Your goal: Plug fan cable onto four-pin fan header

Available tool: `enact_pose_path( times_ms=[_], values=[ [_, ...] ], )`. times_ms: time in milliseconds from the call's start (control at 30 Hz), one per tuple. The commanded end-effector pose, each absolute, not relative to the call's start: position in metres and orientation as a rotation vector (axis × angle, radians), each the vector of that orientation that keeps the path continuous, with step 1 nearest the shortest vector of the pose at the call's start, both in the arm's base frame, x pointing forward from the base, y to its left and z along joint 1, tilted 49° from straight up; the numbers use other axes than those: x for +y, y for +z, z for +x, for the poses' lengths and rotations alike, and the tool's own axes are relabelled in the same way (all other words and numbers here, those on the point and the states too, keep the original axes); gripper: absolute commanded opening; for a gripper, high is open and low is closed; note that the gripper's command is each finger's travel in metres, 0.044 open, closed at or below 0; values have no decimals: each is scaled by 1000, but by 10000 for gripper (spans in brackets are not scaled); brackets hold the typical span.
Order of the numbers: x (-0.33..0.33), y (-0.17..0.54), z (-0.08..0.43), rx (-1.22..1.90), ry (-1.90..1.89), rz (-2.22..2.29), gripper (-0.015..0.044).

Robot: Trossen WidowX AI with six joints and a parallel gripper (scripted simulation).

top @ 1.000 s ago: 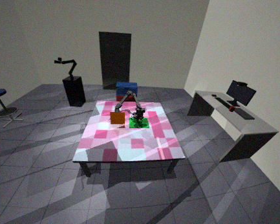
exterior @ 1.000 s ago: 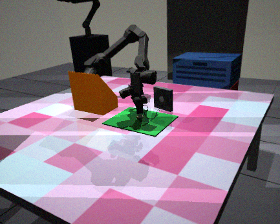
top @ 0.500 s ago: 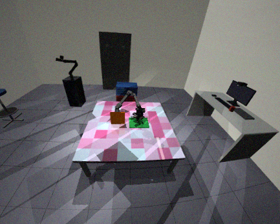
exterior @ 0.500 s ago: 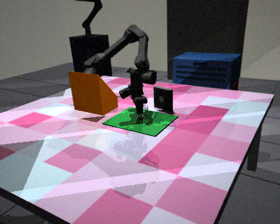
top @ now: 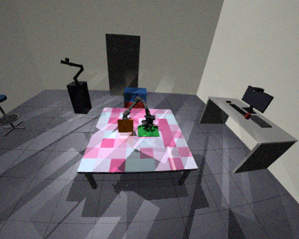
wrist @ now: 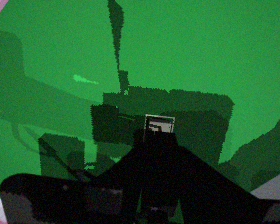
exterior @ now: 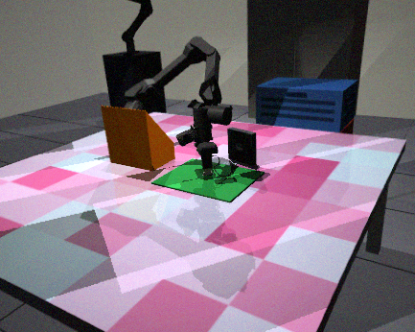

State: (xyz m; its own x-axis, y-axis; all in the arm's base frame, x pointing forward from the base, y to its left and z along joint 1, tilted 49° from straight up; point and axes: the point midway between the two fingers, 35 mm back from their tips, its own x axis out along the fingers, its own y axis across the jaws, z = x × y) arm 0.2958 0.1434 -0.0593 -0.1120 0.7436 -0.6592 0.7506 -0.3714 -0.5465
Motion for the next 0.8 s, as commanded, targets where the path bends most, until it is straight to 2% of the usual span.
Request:
enact_pose_path(
  times_ms=[0,767],
  values=[
    [144,-59,296,1761,-1543,2089,0],
    [144,-59,295,1765,-1530,2084,0]
  ],
)
